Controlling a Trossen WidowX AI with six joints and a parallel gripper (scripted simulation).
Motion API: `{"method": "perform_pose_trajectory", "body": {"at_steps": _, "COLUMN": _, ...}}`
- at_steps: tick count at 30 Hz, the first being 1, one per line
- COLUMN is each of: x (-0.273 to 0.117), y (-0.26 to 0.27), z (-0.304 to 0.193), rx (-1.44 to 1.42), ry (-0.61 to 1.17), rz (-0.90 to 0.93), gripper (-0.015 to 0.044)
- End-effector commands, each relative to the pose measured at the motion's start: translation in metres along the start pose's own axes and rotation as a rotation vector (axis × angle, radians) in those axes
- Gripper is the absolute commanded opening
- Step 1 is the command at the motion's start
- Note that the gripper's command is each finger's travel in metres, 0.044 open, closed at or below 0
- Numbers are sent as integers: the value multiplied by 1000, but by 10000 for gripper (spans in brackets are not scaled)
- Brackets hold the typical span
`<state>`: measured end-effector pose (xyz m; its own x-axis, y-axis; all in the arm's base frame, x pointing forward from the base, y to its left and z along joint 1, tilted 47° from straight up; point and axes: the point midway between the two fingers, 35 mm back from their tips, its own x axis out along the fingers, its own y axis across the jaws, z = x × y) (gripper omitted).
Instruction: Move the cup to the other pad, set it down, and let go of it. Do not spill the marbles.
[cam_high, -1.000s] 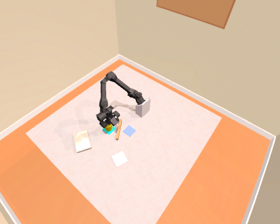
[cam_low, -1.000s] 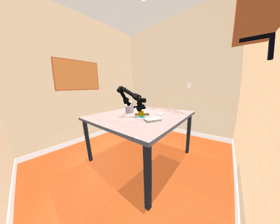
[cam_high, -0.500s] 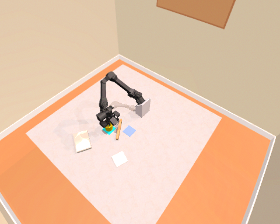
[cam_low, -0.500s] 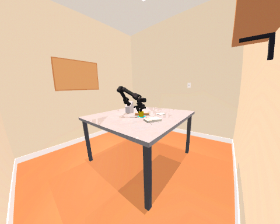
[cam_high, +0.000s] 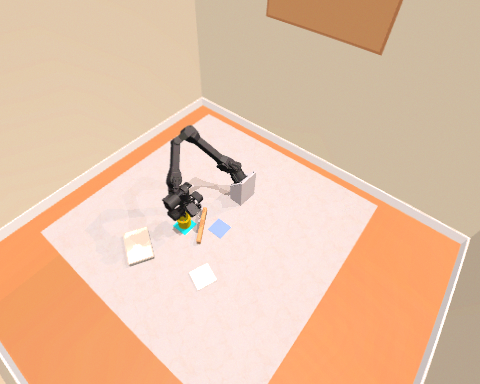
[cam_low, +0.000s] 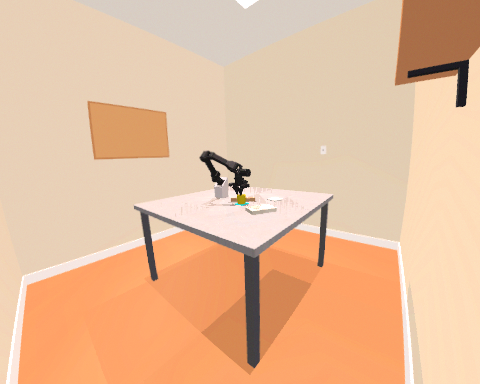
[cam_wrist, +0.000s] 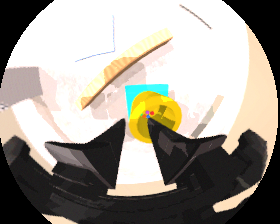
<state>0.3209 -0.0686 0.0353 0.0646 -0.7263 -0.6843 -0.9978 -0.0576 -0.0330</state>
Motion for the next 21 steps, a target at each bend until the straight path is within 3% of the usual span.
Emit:
{"method": "perform_pose_trajectory", "body": {"at_steps": 1, "x": -6, "y": 0, "z": 0, "rx": 5, "ry": -2, "rz": 1, "gripper": 147}}
{"method": "perform_pose_trajectory", "body": {"at_steps": 18, "x": -29, "y": -1, "z": 0, "rx": 3, "ry": 2, "rz": 3, "gripper": 147}}
{"method": "perform_pose_trajectory", "body": {"at_steps": 21, "x": -26, "y": -1, "z": 0, "rx": -2, "ry": 5, "rz": 0, "gripper": 225}}
